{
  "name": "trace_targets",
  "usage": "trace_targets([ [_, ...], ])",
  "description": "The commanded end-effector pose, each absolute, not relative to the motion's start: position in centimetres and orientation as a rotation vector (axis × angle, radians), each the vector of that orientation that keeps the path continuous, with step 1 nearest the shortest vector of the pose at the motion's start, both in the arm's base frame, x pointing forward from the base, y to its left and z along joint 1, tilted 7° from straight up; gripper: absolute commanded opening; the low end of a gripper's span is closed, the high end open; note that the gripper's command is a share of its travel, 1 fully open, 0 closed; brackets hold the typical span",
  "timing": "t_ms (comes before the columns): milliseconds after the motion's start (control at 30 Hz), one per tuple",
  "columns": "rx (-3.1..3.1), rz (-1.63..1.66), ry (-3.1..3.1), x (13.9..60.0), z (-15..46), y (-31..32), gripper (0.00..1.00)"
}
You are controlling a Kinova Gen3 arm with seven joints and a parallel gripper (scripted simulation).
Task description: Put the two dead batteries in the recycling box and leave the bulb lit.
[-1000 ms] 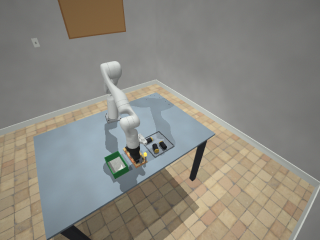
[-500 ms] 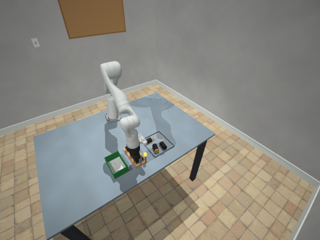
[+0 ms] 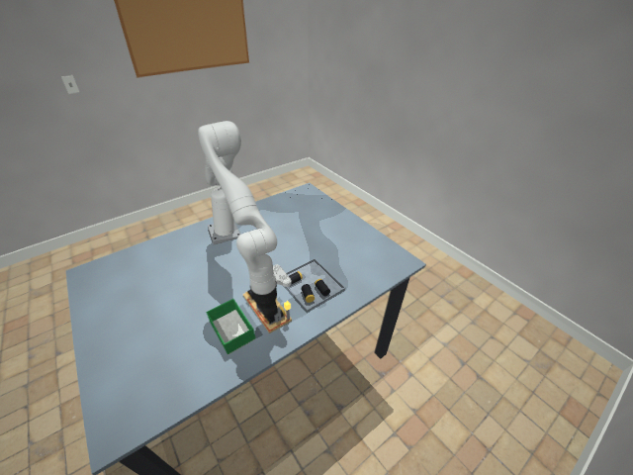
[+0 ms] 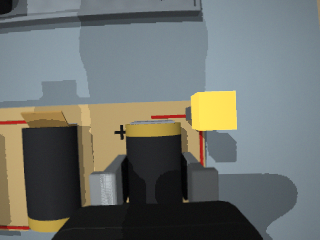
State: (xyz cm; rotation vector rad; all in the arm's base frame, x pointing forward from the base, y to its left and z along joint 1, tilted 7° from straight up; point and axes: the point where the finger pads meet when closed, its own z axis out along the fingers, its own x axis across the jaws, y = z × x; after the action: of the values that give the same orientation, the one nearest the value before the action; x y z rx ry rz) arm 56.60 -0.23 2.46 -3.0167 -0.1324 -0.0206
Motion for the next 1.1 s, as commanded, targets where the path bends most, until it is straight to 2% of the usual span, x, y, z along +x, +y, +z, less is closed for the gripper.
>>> trace_targets([
  [0,-3.017,-0.024,-0.132,56.7,2.6,-0.3,0.57],
  [533,-3.017,-0.024,-0.132,56.6,6.9,-0.8,0.57],
  [900,-3.017,-0.024,-0.132,56.6,7.3,-0.8,0.57],
  [1067,-3.017,-0.024,-0.132,56.6,9.9,-1.1,0.57],
])
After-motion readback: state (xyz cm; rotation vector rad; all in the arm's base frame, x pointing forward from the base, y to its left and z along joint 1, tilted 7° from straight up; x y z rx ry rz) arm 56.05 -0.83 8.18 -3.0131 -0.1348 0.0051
